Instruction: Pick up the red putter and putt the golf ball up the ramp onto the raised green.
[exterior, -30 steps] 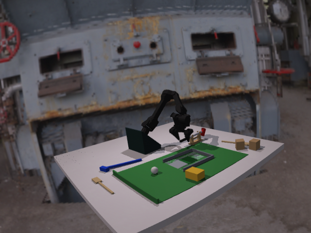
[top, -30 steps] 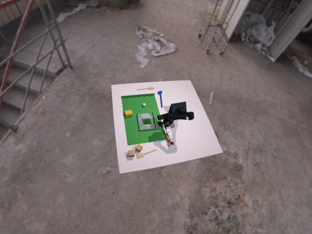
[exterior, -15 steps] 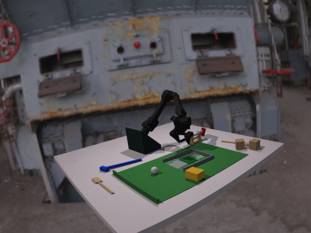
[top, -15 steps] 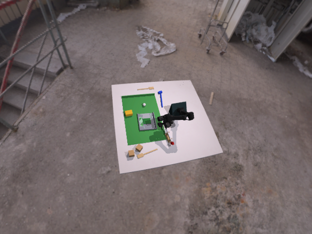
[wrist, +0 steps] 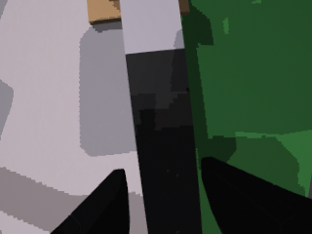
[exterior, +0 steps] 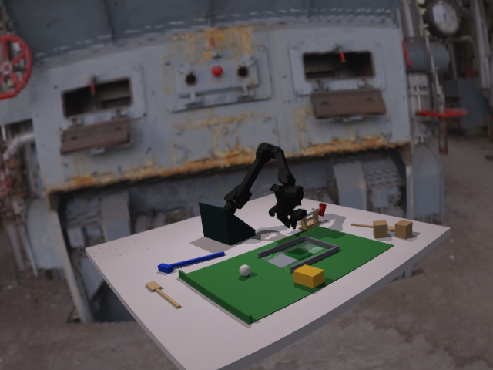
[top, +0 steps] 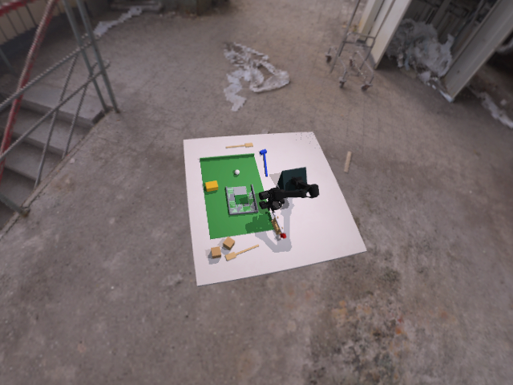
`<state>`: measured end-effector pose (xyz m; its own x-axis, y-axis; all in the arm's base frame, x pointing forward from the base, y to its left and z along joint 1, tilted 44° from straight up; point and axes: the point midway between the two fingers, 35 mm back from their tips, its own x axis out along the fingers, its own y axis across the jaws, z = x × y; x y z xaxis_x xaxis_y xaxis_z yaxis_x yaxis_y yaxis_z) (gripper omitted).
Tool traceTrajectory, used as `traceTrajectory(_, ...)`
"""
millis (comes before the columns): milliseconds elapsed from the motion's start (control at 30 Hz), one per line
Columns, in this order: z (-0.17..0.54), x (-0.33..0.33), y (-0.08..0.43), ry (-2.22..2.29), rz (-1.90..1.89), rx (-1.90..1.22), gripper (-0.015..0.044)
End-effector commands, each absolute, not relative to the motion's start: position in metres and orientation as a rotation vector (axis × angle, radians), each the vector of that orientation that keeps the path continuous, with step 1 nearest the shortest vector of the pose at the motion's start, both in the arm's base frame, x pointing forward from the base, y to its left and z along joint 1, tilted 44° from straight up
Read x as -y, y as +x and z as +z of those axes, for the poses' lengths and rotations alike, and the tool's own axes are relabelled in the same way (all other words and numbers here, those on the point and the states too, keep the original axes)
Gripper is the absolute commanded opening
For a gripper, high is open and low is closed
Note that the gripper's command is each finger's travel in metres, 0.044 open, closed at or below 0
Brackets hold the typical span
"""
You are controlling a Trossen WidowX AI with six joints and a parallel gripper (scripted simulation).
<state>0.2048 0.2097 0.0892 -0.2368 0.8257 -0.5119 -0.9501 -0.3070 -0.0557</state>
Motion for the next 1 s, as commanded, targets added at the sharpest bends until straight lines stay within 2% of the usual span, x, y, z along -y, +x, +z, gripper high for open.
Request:
traceTrajectory(0,0.089,-0.21,0.205,-0.542,1.817,-0.314,0.0046)
traceTrajectory(233,0.09,-0.209,0.205,-0.543,1.817,-0.315,0.0)
traceTrajectory(967,0.154,-0.147,0.223,-0.546,1.815,-0.323,0.0)
